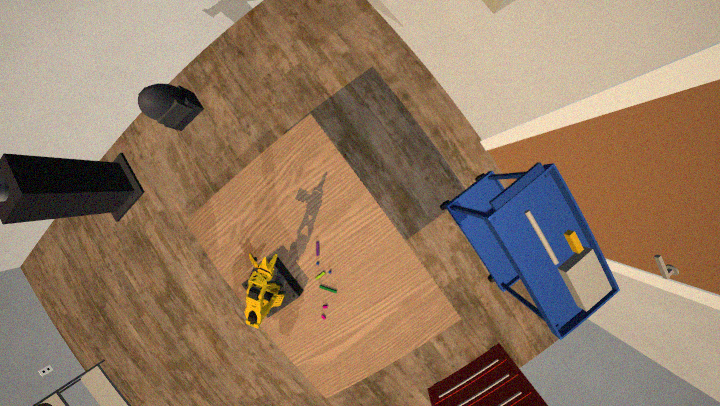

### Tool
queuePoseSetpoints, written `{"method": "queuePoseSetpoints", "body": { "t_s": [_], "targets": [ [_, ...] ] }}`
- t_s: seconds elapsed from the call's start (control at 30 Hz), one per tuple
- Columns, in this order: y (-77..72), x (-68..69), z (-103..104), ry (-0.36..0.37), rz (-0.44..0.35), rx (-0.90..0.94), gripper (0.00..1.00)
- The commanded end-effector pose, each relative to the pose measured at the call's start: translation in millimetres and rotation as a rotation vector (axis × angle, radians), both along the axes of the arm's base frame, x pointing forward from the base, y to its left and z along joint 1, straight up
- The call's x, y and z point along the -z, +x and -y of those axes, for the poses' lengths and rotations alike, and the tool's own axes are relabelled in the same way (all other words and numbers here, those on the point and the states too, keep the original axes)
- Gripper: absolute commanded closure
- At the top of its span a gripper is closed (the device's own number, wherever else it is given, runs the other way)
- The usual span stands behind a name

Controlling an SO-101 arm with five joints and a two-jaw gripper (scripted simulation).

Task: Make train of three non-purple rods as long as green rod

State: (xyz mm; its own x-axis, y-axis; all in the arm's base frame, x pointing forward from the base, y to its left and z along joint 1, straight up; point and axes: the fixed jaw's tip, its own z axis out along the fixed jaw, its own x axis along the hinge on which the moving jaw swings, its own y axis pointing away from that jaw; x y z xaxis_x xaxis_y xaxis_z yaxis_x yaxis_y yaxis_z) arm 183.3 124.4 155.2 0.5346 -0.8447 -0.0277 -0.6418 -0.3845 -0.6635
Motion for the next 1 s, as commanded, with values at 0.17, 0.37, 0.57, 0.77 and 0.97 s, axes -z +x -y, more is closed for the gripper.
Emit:
{"method": "queuePoseSetpoints", "body": {
  "t_s": [0.17,0.37,0.57,0.77,0.97],
  "targets": [
    [-4.0,6.3,2.6,-0.011,-0.031,0.007,0.0],
    [-7.4,12.2,4.8,-0.024,-0.058,0.014,0.0],
    [-5.7,11.4,3.7,-0.024,-0.046,0.005,0.0],
    [-7.0,15.1,4.7,-0.035,-0.052,-0.001,0.0],
    [-8.4,18.8,5.7,-0.045,-0.058,-0.007,0.0]
  ]
}}
